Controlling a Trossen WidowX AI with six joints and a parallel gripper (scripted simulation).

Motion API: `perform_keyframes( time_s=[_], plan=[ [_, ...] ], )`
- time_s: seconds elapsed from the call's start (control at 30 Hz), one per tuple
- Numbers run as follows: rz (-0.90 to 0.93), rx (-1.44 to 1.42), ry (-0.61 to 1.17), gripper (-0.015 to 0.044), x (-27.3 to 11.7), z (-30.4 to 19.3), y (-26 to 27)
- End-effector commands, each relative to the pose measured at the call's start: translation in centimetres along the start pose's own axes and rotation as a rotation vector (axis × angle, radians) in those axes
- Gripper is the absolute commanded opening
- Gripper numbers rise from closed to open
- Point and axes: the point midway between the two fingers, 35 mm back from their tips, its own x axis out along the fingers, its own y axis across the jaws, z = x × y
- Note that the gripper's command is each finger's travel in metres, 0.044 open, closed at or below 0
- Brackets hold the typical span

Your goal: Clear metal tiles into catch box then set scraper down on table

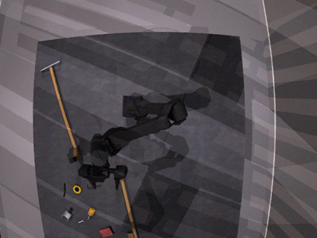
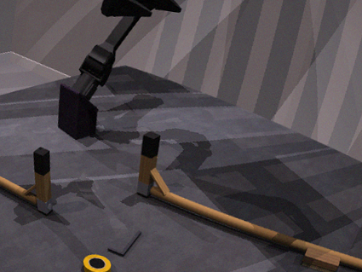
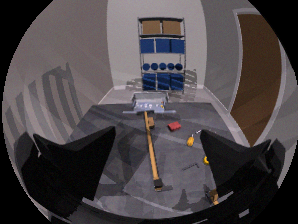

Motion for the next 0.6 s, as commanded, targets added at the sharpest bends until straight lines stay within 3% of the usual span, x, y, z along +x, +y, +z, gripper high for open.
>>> perform_keyframes(
  time_s=[0.0,0.57],
  plan=[
    [-0.003,0.007,0.027,0.044,1.4,0.2,-0.5],
    [-0.001,0.024,0.151,0.044,7.3,0.0,-1.5]
  ],
)
